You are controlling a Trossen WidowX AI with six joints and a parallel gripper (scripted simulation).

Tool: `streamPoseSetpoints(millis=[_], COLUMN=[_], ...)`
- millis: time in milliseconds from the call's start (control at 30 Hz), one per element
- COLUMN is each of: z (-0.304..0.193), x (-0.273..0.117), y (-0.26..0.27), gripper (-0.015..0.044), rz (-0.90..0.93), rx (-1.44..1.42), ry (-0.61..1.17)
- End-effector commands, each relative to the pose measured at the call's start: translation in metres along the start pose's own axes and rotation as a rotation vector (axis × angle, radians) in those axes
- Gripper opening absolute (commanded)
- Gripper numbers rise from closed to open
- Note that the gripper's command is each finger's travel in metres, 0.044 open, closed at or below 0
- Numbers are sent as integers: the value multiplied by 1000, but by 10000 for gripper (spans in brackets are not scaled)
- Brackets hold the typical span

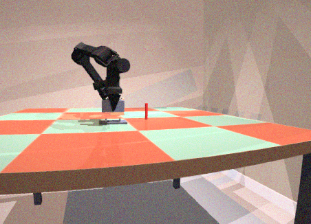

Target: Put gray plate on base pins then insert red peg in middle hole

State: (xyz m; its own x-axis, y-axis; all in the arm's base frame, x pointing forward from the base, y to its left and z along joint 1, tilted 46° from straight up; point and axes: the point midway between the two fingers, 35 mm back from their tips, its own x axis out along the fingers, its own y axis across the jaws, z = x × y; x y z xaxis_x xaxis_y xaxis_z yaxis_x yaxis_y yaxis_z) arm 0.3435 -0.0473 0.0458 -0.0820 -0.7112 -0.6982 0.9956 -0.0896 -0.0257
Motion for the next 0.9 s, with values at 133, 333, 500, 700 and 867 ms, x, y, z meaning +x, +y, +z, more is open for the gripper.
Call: streamPoseSetpoints(millis=[133,333,500,700,867], z=[1,1,1,1,1], x=[13,19,27,36,32], y=[-1,0,0,-1,0], gripper=[0,0,0,0,0], rz=[-1,-1,-1,-1,-1], rx=[-4,-4,-4,-4,1], ry=[-5,-5,-6,-6,-1])
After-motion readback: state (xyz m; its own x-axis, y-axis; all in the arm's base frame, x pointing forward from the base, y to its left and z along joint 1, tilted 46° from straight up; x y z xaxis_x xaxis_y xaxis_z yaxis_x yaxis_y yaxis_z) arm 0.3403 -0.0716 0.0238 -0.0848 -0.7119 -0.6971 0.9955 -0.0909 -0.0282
